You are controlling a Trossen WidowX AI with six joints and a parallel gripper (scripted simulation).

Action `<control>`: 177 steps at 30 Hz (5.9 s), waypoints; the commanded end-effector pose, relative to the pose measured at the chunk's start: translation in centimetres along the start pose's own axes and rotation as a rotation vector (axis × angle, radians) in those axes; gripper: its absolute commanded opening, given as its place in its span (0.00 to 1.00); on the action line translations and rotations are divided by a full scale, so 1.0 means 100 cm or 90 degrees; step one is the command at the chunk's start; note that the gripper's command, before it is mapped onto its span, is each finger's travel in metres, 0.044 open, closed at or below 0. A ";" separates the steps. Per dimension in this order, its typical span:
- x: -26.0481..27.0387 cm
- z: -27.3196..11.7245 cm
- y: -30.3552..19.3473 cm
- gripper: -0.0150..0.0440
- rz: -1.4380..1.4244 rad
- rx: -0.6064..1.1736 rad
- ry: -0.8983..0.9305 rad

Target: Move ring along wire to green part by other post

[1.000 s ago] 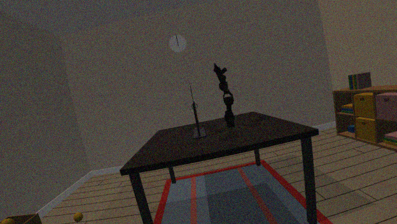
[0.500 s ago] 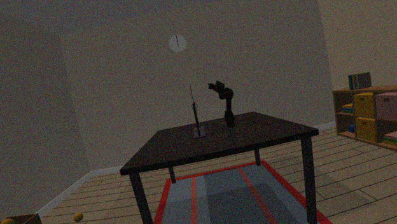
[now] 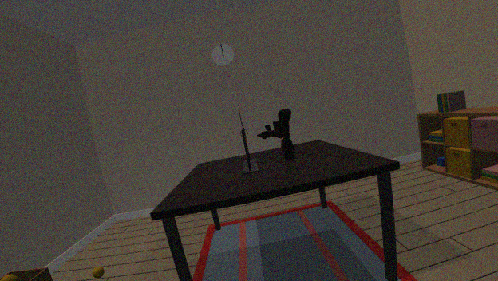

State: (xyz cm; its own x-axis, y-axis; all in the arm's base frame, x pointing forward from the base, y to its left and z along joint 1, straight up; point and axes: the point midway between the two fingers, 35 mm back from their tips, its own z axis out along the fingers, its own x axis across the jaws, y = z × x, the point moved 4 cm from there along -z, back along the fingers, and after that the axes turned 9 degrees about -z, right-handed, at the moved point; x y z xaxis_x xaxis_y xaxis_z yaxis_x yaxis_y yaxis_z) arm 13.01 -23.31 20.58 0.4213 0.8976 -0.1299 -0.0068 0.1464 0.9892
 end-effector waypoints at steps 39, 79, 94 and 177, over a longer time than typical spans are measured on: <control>0.118 0.020 -0.052 0.53 -0.027 0.052 0.273; 0.142 0.075 -0.056 0.53 -0.027 0.049 0.272; 0.149 0.084 -0.058 0.53 -0.026 0.047 0.272; 0.146 0.085 -0.038 0.00 -0.027 0.048 0.272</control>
State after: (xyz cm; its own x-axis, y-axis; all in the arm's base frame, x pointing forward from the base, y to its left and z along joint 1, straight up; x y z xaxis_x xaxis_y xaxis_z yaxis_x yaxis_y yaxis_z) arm 26.88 -14.23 15.32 0.0024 0.9858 -0.1678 0.0775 0.1671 0.9829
